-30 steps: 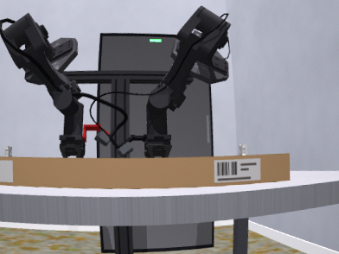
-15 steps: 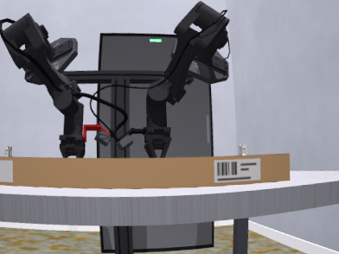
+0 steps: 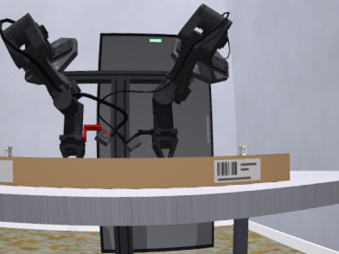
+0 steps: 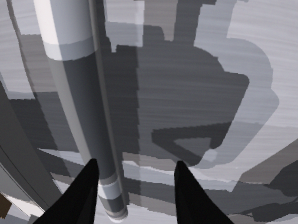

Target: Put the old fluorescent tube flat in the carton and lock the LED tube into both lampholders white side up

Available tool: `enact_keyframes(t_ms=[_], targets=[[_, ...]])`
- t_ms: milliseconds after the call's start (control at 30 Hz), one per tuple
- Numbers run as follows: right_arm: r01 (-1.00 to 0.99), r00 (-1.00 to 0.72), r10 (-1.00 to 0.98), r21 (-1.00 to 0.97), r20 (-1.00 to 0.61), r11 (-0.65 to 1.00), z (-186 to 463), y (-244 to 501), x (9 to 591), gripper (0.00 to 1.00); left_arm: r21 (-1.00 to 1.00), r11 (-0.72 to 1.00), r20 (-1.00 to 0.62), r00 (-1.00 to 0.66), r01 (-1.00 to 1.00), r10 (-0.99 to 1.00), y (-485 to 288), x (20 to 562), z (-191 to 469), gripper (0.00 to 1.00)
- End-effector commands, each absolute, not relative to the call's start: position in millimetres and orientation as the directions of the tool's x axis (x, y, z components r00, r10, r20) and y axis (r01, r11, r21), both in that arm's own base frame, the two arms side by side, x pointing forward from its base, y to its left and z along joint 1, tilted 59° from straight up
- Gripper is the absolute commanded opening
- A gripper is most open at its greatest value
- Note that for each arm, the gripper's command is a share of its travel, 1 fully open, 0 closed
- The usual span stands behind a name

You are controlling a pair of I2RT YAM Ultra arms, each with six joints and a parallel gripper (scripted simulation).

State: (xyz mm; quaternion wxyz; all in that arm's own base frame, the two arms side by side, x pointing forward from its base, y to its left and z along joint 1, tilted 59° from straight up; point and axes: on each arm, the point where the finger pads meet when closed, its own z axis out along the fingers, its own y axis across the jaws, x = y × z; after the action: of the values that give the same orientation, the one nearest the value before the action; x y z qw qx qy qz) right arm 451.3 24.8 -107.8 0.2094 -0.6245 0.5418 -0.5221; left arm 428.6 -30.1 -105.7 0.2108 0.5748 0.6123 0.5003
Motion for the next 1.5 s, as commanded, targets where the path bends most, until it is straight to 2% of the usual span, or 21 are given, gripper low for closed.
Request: enact_keyframes(t_ms=[0,267,300,333,367,400,633,700,933,1033,1167,1267,1467], targets=[[-0.472,-0.085,-0.895,-0.809,0.437,-0.35,-117.3,36.4,448.2,0.11,0.816,-0.173,0.348,-0.231,0.552,0.908,-22.8,406.8,-123.8,0.49],[-0.472,-0.085,-0.895,-0.809,0.437,-0.35,-117.3,36.4,448.2,0.11,0.74,-0.167,0.411,-0.242,0.651,0.879,11.8,368.1,-142.2,0.49],[-0.472,-0.085,-0.895,-0.809,0.437,-0.35,-117.3,36.4,448.2,0.11,0.786,-0.15,0.362,-0.25,0.599,0.898,3.4,381.6,-127.3,0.49],[-0.472,-0.085,-0.895,-0.809,0.437,-0.35,-117.3,36.4,448.2,0.11,0.848,-0.118,0.285,-0.257,0.517,0.924,-17.1,417.1,-98.8,0.49],[-0.472,-0.085,-0.895,-0.809,0.437,-0.35,-117.3,36.4,448.2,0.11,0.812,-0.108,0.289,-0.234,0.574,0.928,-19.9,416.2,-110.3,0.49],[-0.472,-0.085,-0.895,-0.809,0.437,-0.35,-117.3,36.4,448.2,0.11,0.721,-0.096,0.334,-0.222,0.687,0.916,-2.8,392.1,-135.1,0.49],[-0.472,-0.085,-0.895,-0.809,0.437,-0.35,-117.3,36.4,448.2,0.11,0.584,-0.006,0.296,-0.206,0.812,0.933,-5.3,380.9,-133.8,0.49],[-0.472,-0.085,-0.895,-0.809,0.437,-0.35,-117.3,36.4,448.2,0.11,0.636,-0.02,0.29,-0.215,0.772,0.932,-7.1,392.1,-122.8,0.49],[-0.472,-0.085,-0.895,-0.809,0.437,-0.35,-117.3,36.4,448.2,0.11,0.526,0.079,0.244,-0.239,0.847,0.94,-5.8,378.3,-106.1,0.49],[-0.472,-0.085,-0.895,-0.809,0.437,-0.35,-117.3,36.4,448.2,0.11,0.53,0.07,0.229,-0.222,0.845,0.948,-18.4,384.1,-102.4,0.49],[-0.472,-0.085,-0.895,-0.809,0.437,-0.35,-117.3,36.4,448.2,0.11,0.523,0.049,0.316,-0.248,0.851,0.916,-17.1,394.6,-102.9,0.49],[-0.472,-0.085,-0.895,-0.809,0.437,-0.35,-117.3,36.4,448.2,0.11,0.586,0.058,0.269,-0.261,0.808,0.927,-36.1,420.7,-72.2,0.49],[-0.472,-0.085,-0.895,-0.809,0.437,-0.35,-117.3,36.4,448.2,0.11,0.581,0.056,0.271,-0.258,0.812,0.928,-66.1,437.8,-52.7,0.49]])
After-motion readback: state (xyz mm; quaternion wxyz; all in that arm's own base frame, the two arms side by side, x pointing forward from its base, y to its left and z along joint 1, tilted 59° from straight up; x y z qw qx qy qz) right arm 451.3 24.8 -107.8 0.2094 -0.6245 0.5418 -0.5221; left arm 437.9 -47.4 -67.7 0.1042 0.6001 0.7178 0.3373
